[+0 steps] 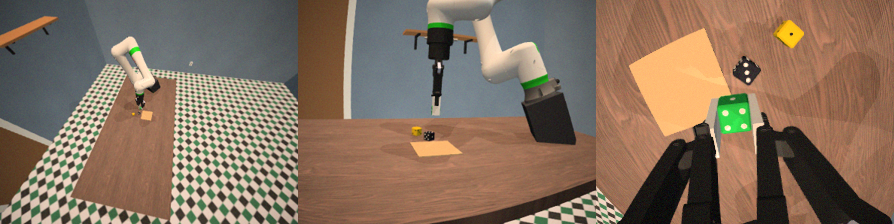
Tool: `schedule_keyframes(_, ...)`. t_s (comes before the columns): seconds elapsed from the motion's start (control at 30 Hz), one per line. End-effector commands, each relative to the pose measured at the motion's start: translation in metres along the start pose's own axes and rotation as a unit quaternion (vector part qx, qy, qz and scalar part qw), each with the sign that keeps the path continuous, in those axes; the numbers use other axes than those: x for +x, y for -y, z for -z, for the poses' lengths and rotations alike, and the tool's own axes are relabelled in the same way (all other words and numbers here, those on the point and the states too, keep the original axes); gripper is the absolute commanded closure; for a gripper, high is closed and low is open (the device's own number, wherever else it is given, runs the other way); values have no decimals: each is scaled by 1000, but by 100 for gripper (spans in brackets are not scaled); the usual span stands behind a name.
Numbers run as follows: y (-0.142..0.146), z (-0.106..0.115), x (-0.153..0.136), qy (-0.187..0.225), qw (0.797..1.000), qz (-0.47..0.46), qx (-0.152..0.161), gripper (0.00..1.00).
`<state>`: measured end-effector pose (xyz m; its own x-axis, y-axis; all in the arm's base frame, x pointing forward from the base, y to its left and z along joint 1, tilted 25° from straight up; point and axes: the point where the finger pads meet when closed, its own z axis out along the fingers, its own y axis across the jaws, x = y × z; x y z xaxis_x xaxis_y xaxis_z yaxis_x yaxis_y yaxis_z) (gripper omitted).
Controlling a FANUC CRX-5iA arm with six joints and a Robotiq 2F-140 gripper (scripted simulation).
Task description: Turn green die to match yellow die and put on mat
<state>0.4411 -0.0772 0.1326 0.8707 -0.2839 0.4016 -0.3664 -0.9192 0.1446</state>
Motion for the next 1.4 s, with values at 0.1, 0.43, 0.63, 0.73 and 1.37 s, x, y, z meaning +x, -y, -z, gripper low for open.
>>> schedule_keyframes(0.1,11,1,2,5,992,127,5,84)
schedule_keyframes(0.43,25,1,3,4,957,291,6,84)
schedule_keyframes(0.63,33,1,4,4,930,367,6,84)
schedule_keyframes(0.73,39,2,4,3,900,436,6,84)
schedule_keyframes(1.37,69,3,4,0,716,698,6,84)
